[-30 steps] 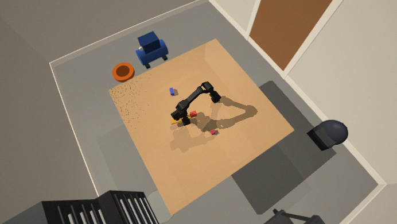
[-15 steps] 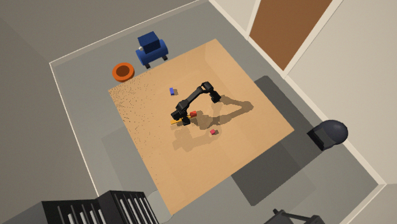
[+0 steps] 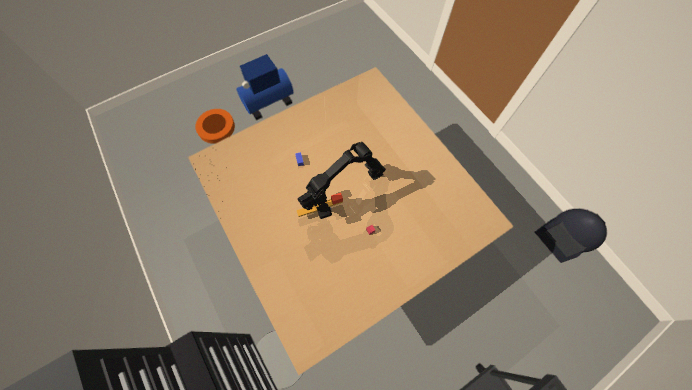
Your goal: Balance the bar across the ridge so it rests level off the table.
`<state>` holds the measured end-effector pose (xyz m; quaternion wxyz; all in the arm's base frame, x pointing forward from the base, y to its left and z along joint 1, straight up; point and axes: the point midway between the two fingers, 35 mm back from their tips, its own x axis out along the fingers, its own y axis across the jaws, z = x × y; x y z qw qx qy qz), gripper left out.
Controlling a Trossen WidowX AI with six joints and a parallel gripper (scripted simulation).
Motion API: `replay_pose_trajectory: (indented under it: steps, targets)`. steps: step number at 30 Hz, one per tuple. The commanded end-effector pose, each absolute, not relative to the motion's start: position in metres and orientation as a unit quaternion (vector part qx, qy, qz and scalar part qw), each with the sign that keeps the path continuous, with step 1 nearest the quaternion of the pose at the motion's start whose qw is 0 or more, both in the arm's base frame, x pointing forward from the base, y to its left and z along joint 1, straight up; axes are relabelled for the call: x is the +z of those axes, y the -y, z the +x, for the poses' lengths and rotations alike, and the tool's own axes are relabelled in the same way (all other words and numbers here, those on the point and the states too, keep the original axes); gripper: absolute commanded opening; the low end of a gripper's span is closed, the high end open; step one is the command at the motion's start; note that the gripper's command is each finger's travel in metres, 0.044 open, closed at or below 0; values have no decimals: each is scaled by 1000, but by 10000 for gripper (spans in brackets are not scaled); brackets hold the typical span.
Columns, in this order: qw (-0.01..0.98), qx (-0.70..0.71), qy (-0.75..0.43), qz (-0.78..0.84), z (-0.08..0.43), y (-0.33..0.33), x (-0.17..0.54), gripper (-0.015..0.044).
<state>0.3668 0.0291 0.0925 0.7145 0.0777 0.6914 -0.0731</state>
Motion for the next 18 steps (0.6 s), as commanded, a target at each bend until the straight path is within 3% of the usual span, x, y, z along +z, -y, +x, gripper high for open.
replay_pose_trajectory:
  steps: [1, 4, 10, 18]
  targets:
    - [714, -73, -692, 78, 367, -29, 92, 0]
    - [714, -73, -692, 78, 367, -29, 92, 0]
    - [714, -73, -692, 78, 367, -29, 92, 157]
    - [714, -73, -692, 78, 367, -29, 92, 167]
